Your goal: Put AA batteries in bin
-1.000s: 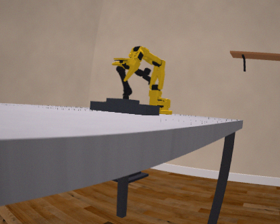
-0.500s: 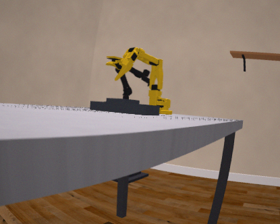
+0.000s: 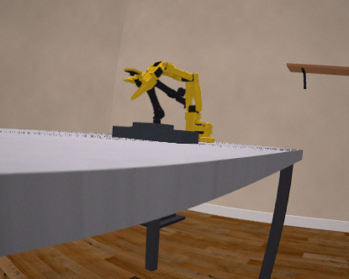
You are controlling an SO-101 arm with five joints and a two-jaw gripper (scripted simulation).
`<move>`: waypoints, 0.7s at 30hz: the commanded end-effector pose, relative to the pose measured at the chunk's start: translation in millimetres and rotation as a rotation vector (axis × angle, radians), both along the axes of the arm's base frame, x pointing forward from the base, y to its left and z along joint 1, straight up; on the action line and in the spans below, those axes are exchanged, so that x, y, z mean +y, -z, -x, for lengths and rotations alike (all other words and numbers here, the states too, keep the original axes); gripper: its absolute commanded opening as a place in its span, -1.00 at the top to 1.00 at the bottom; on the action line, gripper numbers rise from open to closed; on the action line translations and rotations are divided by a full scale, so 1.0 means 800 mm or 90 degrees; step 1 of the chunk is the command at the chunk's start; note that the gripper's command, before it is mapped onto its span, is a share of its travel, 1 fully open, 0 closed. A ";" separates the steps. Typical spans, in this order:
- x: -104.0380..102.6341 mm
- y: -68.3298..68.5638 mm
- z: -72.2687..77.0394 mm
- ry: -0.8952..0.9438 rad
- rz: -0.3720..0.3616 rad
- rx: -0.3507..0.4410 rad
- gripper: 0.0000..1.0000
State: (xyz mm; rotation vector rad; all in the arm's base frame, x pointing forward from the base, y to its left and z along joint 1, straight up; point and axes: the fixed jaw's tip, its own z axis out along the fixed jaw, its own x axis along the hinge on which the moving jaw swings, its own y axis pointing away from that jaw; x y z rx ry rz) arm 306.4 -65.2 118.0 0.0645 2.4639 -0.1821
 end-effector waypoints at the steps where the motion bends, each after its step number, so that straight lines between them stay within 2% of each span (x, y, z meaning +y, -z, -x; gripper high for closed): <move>1: -0.004 -0.018 -0.007 -0.001 0.013 -0.039 -1.00; 21: -0.004 -0.022 -0.007 -0.001 0.015 -0.046 -1.00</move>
